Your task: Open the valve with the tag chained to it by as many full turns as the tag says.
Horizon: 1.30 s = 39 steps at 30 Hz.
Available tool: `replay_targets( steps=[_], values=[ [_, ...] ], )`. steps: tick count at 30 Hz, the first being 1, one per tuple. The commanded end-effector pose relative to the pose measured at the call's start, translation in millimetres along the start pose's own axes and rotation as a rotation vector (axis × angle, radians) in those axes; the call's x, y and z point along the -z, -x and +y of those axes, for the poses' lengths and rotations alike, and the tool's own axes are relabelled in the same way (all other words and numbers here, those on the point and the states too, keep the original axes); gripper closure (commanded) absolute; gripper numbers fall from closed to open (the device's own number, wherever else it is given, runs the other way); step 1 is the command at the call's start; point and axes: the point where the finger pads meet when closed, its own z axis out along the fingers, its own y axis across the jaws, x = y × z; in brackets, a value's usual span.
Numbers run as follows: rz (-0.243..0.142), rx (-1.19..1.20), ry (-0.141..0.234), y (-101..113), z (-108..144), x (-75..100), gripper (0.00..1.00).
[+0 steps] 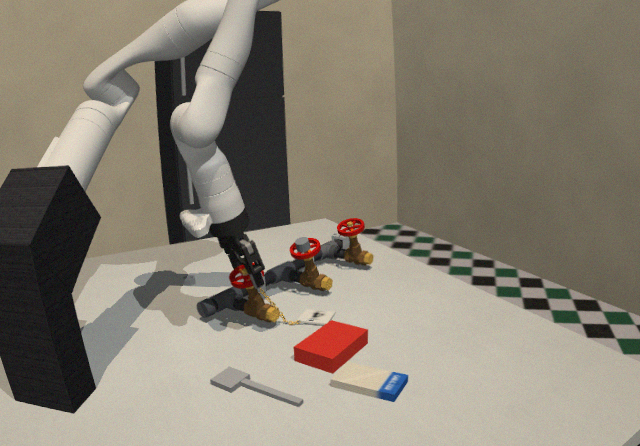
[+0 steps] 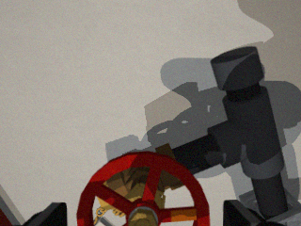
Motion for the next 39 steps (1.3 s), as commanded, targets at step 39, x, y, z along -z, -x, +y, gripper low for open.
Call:
replay_targets(
  steps=[39],
  values=[
    [0.011,-1.227,0.000,-1.8,-1.9,1.4,0.00]
  ],
)
